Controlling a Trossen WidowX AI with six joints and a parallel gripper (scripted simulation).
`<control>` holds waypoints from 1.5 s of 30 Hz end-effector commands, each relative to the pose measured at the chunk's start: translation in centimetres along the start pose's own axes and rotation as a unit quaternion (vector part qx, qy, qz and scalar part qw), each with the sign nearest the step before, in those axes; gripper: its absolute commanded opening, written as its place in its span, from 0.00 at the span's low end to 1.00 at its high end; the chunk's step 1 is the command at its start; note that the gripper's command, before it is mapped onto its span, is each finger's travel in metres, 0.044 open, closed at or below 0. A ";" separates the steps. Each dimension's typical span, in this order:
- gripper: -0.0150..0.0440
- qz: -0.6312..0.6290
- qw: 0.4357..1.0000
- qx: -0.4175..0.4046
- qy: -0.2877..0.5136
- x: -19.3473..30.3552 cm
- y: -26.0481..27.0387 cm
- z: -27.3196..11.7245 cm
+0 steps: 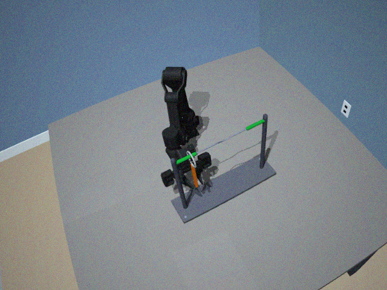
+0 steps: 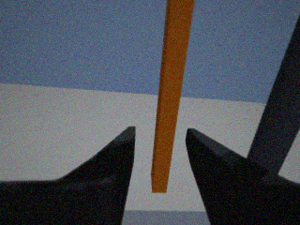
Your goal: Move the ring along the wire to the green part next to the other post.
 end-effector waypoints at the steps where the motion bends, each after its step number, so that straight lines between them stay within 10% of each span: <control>1: 0.53 0.005 1.000 0.003 0.003 0.2 0.0 0.6; 36: 0.53 0.005 1.000 0.002 0.002 0.3 0.1 1.7; 45: 0.12 0.002 1.000 0.000 0.001 0.2 0.2 1.7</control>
Point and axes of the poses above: the point midway between the two fingers, 35 mm back from their tips, its own z axis out along the fingers, its own y axis across the jaws, x = y × z, the point moved 7 cm from there along -z, back along the fingers, and after that the axes turned 10 degrees about z, right-handed, at the moved point
